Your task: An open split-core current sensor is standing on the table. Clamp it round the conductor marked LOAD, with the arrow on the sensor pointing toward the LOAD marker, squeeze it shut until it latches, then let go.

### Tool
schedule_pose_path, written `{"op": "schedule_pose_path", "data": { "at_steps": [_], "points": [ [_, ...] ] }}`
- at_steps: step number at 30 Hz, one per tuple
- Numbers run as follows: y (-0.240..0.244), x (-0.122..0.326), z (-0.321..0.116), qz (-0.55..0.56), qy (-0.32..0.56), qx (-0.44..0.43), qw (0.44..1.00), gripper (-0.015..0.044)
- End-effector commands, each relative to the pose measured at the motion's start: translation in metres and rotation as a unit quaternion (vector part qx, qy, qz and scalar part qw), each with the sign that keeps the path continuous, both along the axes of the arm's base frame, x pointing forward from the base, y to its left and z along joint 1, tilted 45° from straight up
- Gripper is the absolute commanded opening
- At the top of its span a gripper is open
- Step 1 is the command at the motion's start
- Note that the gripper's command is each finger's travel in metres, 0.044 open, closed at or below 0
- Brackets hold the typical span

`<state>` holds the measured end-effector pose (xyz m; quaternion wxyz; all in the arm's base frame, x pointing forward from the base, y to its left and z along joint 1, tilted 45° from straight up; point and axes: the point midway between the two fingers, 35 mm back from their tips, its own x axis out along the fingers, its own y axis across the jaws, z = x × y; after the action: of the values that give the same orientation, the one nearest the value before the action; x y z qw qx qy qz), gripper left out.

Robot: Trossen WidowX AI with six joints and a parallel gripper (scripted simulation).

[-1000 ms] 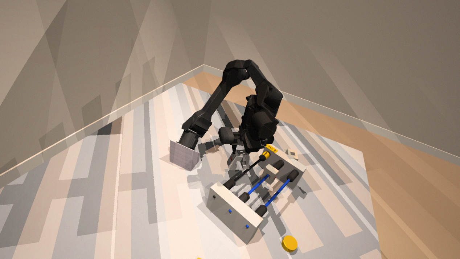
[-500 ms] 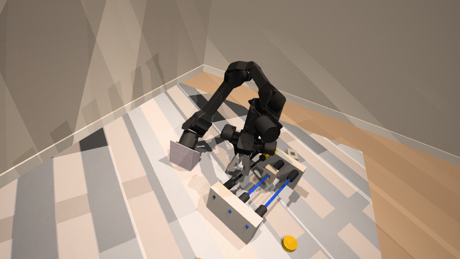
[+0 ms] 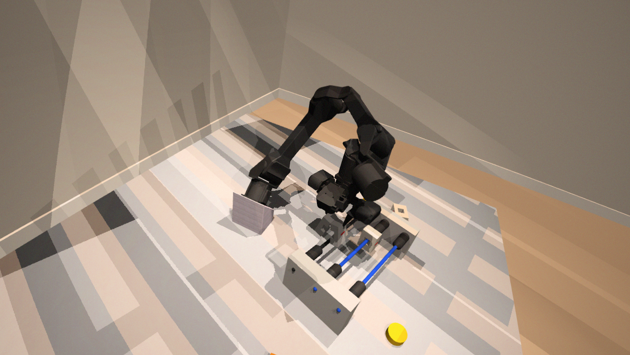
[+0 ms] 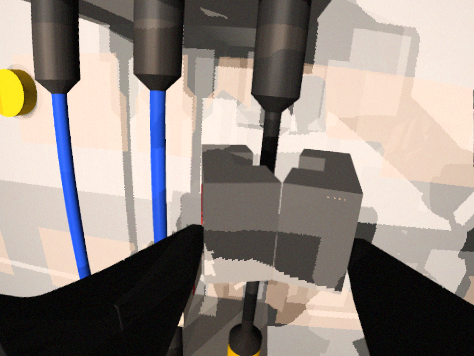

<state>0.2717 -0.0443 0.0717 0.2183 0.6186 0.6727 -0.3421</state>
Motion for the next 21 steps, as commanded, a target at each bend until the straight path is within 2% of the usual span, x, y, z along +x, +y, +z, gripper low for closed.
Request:
{"op": "schedule_pose_path", "data": {
  "at_steps": [1,21],
  "points": [
    [0.0,0.003,-0.001,-0.014,0.008,-0.001,1.0,0.0],
    [0.022,0.0,-0.024,-0.014,0.007,-0.001,1.0,0.0]
  ]
}}
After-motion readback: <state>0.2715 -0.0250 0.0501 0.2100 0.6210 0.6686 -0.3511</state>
